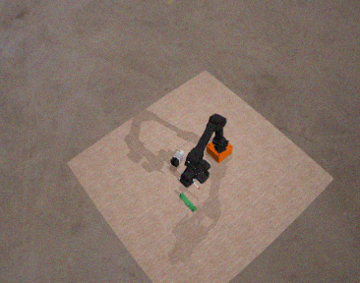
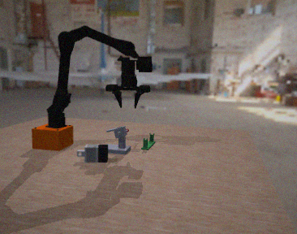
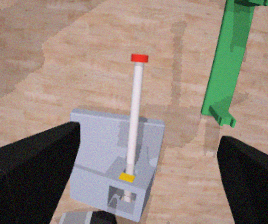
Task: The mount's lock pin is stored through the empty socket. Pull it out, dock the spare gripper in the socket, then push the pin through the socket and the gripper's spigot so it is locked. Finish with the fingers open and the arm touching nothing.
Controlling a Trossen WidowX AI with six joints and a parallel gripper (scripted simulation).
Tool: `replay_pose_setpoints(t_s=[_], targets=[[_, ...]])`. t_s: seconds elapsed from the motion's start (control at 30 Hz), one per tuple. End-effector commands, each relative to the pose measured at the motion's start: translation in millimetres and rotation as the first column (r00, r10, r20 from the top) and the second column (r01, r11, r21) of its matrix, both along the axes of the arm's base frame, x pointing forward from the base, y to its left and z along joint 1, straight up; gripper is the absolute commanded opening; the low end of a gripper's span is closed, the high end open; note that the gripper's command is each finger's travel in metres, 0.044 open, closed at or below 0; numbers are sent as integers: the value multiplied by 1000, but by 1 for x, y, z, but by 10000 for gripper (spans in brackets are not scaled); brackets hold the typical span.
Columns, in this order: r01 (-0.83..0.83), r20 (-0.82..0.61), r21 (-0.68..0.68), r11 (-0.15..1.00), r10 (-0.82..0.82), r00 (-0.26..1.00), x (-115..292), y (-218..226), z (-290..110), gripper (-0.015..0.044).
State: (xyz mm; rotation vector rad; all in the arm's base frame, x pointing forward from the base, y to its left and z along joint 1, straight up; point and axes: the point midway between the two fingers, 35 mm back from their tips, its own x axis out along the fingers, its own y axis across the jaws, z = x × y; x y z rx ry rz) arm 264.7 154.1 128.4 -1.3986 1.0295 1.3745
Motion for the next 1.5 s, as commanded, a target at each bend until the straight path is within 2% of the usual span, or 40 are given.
replay_pose_setpoints(t_s=[0.0,0.17,1.47], targets=[[0,-8,-13,1000,0,1000,-1,-1,-20,300],[0,-9,-14,1000,-1,1000,-3,-6,-67,300],[0,-9,-14,1000,-1,1000,-1,-3,-126,300]])
